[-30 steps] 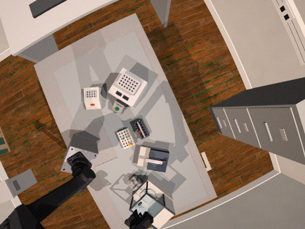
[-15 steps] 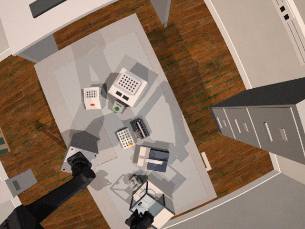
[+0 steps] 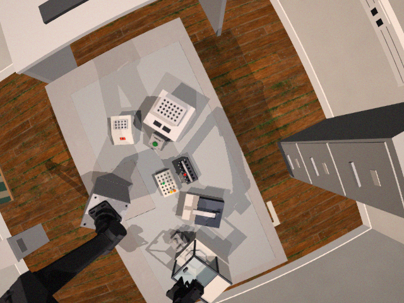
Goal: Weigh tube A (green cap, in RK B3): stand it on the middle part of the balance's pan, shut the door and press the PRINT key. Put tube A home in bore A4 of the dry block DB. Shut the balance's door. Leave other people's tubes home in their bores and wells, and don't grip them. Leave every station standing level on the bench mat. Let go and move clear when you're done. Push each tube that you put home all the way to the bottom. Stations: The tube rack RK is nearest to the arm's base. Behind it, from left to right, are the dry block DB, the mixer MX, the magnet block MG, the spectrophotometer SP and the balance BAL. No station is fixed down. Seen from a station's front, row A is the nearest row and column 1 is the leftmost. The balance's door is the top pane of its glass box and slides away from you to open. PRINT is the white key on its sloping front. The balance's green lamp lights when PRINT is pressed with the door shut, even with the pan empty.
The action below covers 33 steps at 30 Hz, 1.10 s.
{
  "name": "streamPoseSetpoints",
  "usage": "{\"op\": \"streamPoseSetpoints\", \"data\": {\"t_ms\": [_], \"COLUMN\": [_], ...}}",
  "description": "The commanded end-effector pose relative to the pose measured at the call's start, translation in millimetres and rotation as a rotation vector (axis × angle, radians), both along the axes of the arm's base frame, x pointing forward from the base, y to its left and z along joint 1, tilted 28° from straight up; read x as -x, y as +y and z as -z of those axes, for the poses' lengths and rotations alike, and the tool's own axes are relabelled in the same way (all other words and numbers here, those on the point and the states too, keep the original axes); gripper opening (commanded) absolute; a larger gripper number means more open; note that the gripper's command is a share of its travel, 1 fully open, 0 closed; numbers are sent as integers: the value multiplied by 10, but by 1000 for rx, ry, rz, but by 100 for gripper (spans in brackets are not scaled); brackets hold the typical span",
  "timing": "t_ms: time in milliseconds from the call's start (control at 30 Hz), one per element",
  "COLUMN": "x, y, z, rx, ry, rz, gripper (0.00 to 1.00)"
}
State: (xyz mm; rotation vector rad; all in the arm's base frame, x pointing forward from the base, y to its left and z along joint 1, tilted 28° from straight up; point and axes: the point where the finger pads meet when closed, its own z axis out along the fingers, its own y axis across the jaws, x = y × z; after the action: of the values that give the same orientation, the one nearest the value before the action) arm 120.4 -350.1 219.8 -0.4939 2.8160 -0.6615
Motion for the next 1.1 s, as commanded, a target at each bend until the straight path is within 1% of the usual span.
{"op": "streamPoseSetpoints", "data": {"t_ms": [0, 933, 967, 1000, 1067], "x": [-26, -26, -83, -74, -74], "y": [-75, -75, -118, -77, -77], "z": [-136, -136, -88, 16, 16], "rx": [29, 29, 26, 8, 8], "ry": [-6, -6, -5, -1, -1], "rz": [-1, -1, -7, -5, -5], "gripper": [30, 30, 30, 30, 30]}}
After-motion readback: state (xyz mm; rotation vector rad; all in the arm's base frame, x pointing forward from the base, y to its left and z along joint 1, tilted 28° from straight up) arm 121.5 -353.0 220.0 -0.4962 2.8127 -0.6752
